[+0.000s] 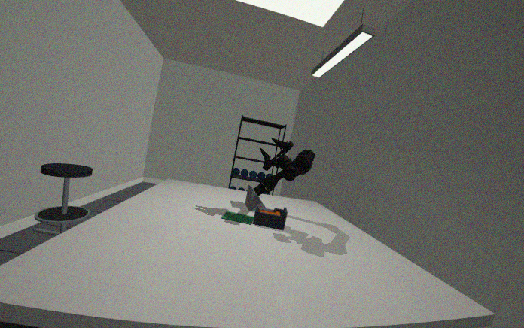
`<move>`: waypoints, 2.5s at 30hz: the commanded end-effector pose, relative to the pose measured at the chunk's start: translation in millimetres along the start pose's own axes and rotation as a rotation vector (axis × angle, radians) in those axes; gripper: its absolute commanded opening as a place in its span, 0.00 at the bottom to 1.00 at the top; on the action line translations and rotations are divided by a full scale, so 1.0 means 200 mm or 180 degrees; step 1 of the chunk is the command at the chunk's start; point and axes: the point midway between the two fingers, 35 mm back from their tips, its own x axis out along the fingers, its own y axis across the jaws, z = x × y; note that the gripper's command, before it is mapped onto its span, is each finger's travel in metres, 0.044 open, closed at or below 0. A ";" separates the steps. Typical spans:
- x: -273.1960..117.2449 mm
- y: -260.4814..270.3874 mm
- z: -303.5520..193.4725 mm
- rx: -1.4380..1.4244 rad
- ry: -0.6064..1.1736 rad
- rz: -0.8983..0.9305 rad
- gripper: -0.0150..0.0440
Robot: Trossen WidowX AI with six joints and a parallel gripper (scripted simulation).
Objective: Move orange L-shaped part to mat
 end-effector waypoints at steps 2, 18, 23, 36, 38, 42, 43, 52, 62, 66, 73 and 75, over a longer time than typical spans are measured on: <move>0.00 -0.02 0.02 0.0159 -0.0092 -0.0107 0.84; -0.55 -0.53 0.34 0.4197 -0.4797 -0.0924 0.56; -0.83 -0.51 0.29 0.4530 -0.6554 0.0033 0.56; -1.07 -0.40 0.19 0.4132 -0.8035 0.1571 0.56; -1.07 -0.40 0.19 0.4132 -0.8035 0.1571 0.56; -1.07 -0.40 0.19 0.4132 -0.8035 0.1571 0.56; -1.07 -0.40 0.19 0.4132 -0.8035 0.1571 0.56; -1.25 -0.64 0.31 0.4128 -0.8041 0.1566 0.56; -1.30 -0.69 0.34 0.4120 -0.8043 0.1567 0.56; -1.31 -0.71 0.35 0.4120 -0.8043 0.1567 0.56; -1.35 -0.75 0.37 0.4118 -0.8045 0.1567 0.56; -1.36 -0.77 0.38 0.4116 -0.8045 0.1567 0.56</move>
